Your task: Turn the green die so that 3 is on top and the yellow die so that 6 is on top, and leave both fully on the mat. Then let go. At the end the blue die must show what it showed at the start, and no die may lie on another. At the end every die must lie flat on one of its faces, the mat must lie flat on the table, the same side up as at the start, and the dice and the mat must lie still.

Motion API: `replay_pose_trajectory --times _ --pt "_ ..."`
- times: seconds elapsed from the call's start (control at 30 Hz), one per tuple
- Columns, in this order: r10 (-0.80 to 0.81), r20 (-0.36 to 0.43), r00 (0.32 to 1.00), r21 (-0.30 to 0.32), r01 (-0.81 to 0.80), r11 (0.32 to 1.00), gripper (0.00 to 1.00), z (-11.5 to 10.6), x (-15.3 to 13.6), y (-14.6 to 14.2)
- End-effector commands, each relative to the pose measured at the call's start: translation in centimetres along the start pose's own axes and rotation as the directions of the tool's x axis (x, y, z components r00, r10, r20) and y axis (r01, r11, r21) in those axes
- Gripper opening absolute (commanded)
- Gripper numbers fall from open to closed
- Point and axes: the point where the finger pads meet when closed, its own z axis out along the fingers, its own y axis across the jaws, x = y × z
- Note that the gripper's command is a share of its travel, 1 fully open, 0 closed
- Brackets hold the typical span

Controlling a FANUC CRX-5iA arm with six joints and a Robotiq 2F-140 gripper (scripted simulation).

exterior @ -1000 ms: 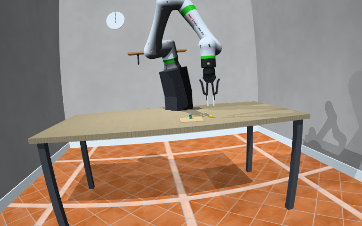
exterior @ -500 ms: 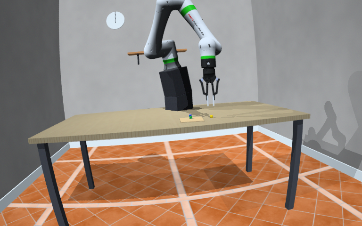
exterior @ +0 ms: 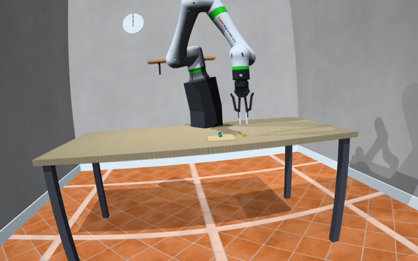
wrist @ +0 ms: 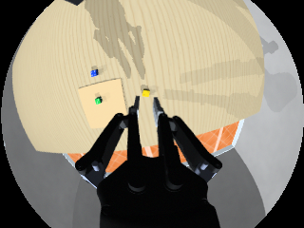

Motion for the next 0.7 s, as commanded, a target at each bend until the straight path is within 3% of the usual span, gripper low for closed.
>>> replay_pose_trajectory --times 0.0,0.67 --pt "0.000 0.001 1.000 0.000 0.000 1.000 0.19 0.1 0.0 0.0" --pt "0.000 0.001 1.000 0.000 0.000 1.000 0.19 3.2 -0.2 0.1"
